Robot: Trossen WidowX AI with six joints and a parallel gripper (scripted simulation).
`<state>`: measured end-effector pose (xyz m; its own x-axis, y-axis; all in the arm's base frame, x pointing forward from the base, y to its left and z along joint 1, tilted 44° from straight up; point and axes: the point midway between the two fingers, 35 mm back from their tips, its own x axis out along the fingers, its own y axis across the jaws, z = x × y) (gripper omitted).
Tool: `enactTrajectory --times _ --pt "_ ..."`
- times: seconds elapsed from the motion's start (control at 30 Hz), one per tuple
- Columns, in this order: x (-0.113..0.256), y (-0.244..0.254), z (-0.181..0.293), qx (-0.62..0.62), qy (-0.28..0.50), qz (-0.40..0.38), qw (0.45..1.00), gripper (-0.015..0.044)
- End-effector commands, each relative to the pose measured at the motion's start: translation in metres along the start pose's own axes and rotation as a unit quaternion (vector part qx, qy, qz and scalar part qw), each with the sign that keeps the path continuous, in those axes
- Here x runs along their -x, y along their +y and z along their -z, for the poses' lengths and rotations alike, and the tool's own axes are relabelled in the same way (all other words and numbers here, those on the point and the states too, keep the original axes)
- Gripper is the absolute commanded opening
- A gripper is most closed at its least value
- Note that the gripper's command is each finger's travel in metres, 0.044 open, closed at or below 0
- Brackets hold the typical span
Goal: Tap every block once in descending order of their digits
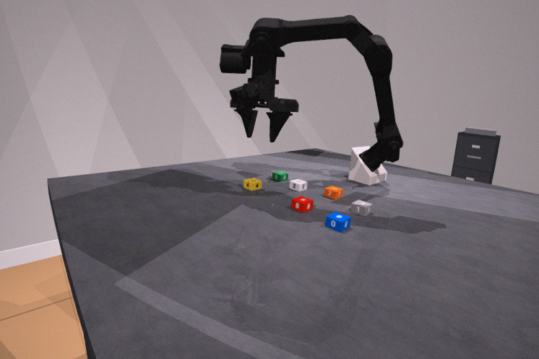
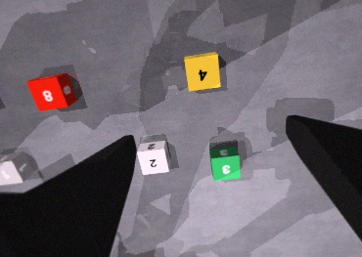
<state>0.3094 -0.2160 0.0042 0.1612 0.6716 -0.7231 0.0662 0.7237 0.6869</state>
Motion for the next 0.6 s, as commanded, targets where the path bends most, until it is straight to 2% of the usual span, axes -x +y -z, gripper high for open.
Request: enactTrajectory --times 0.0,0.5,0.57 --pt "0.003 -0.001 -0.002 0.007 -0.002 0.005 1.000 0.0400" --pt "0.003 -0.001 -0.002 0.007 -0.002 0.005 1.000 0.0400" --pt "0.004 0.010 -0.005 0.007 -0.002 0.005 1.000 0.0400"
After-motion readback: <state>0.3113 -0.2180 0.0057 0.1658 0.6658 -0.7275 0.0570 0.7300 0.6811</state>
